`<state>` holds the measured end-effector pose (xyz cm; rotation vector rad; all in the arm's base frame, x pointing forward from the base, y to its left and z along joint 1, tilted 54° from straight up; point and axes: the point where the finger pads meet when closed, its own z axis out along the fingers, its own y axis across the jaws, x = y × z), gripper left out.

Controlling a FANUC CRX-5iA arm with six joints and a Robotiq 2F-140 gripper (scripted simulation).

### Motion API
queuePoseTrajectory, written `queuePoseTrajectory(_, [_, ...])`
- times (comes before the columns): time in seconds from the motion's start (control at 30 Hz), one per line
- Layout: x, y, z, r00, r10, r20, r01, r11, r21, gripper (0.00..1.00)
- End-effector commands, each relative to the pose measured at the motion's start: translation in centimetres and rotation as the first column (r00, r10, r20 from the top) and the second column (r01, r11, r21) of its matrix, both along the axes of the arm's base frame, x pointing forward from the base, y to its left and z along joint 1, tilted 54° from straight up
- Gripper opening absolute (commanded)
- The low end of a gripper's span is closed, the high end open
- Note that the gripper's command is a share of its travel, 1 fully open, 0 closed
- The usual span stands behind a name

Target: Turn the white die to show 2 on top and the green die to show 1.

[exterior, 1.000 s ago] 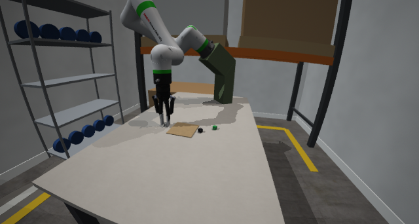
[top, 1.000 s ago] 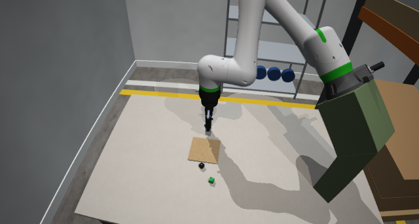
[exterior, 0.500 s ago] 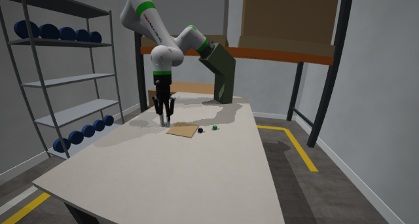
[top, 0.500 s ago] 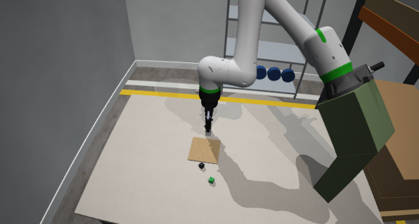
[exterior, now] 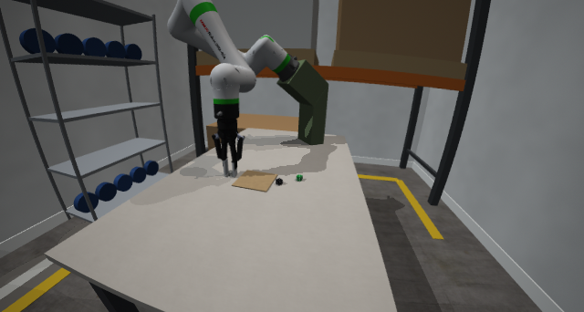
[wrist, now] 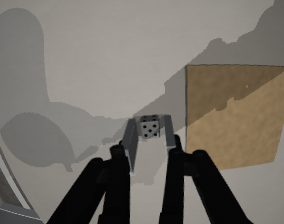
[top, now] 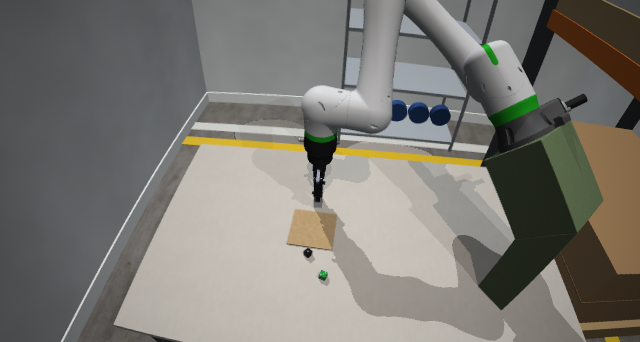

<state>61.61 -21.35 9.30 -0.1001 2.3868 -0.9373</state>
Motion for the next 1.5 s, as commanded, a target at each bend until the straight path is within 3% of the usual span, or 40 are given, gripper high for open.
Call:
queuePoseTrajectory(0.0, [0.01,0.02,0.01,1.0,0.0,0.0,0.0,1.0,0.0,0.21])
queuePoseTrajectory(0.4, [0.01,0.02,0.01,1.0,0.0,0.0,0.0,1.0,0.0,0.21])
queuePoseTrajectory(0.43, [0.01,0.02,0.01,1.0,0.0,0.0,0.0,1.0,0.0,0.09])
queuePoseTrajectory(1.47, [0.01,0.02,0.01,1.0,0.0,0.0,0.0,1.0,0.0,0.09])
